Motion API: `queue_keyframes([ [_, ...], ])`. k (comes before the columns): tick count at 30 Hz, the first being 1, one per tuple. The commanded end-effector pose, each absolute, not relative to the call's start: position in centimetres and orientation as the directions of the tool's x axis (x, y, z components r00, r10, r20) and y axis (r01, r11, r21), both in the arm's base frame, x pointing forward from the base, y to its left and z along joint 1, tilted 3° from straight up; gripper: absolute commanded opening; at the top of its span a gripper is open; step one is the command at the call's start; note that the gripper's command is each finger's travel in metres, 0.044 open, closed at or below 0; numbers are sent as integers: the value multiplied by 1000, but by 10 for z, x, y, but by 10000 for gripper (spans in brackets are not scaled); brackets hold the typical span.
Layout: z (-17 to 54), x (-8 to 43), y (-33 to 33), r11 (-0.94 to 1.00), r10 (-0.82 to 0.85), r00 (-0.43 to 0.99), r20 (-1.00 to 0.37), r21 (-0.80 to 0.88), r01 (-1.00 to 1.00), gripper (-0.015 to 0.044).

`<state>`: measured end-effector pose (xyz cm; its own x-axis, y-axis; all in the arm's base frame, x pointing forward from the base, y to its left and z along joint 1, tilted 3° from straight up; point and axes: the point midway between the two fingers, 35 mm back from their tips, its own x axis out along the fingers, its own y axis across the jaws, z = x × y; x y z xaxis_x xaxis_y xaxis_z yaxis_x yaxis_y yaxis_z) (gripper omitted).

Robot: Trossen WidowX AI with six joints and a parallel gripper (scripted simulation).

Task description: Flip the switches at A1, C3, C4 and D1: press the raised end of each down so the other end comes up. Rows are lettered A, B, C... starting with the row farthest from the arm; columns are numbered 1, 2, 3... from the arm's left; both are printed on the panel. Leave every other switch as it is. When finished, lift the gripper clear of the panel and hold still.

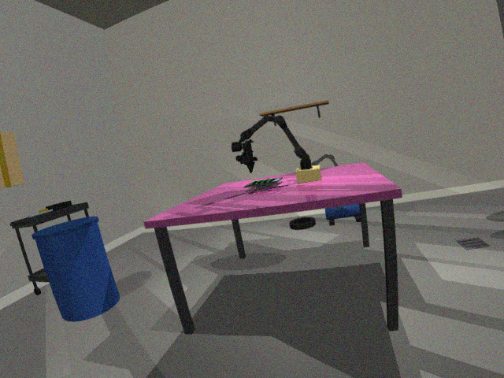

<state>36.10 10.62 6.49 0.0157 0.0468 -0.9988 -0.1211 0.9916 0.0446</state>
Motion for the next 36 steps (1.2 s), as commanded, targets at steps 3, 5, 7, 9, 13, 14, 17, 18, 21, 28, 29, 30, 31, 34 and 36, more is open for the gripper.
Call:
queue_keyframes([
  [3,61,348,90,991,39,-8,-999,40,-124,0],
  [5,60,333,69,992,37,-9,-999,38,-124,0],
  [7,59,317,50,992,35,-10,-999,36,-124,0],
  [9,57,305,39,992,35,-11,-999,36,-124,0],
  [13,46,305,38,992,33,-20,-999,36,-124,0],
  [14,33,305,38,992,32,-29,-999,36,-124,0],
  [17,22,304,39,992,31,-37,-999,36,-124,0],
  [18,22,304,39,992,31,-37,-999,36,-124,0],
  [21,21,304,39,992,31,-37,-999,36,-124,0],
  [28,10,304,39,992,31,-37,-999,36,-124,0],
  [29,9,304,39,992,31,-37,-999,36,-124,0],
  [30,7,304,39,992,31,-37,-999,36,-124,0],
  [31,6,304,39,992,31,-37,-999,36,-124,0],
  [34,1,304,39,992,31,-37,-999,36,-124,0],
  [36,-2,304,40,992,31,-37,-999,36,-124,0],
])
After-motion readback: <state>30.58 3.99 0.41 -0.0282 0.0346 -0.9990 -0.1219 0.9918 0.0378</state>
